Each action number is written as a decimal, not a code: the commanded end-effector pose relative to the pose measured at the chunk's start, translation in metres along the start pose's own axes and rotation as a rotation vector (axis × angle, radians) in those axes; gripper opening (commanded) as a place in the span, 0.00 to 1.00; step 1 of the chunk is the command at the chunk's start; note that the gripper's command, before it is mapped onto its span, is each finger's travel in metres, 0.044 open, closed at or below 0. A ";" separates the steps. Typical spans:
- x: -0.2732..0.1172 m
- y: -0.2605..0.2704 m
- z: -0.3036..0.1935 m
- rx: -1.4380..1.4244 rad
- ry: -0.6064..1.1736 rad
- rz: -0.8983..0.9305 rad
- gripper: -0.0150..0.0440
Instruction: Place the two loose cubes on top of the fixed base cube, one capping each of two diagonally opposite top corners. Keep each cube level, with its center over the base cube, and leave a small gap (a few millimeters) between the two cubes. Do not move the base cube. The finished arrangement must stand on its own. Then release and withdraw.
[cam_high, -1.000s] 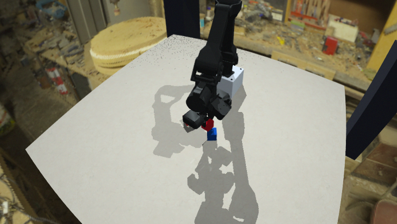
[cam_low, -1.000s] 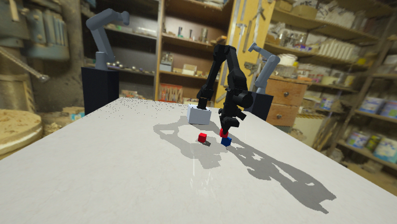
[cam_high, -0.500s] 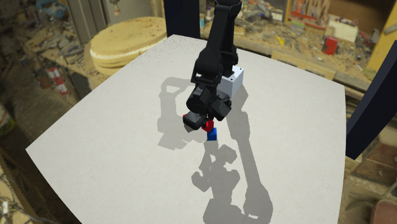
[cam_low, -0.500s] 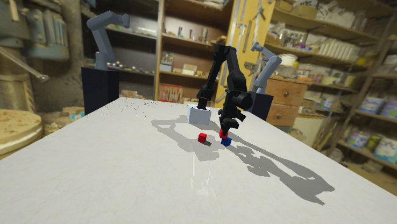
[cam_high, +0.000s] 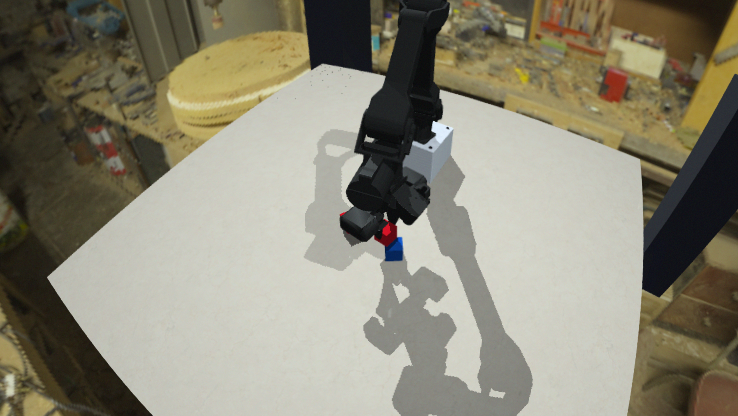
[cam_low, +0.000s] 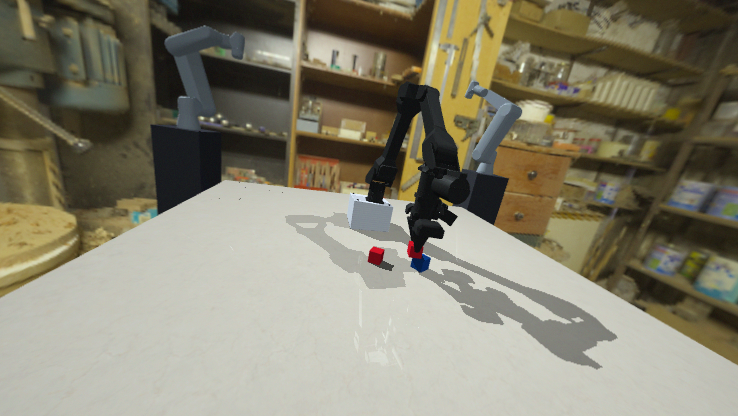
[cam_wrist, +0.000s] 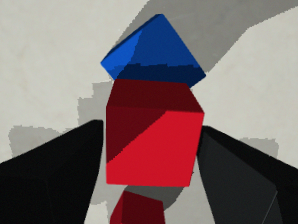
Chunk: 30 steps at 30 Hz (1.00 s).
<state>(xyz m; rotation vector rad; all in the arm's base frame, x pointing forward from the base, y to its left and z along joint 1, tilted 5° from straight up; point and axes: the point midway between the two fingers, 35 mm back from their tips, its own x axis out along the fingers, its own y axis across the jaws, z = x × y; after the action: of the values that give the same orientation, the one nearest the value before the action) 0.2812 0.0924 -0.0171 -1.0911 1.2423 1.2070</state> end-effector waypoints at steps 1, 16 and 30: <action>0.000 0.000 0.000 0.004 -0.003 0.001 0.60; -0.030 0.000 0.000 0.000 0.000 0.000 0.60; -0.064 -0.003 -0.082 0.265 0.005 -0.001 0.70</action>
<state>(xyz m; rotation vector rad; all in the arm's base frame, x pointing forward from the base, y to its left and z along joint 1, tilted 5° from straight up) 0.2837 0.0264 0.0346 -0.9376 1.3358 1.0502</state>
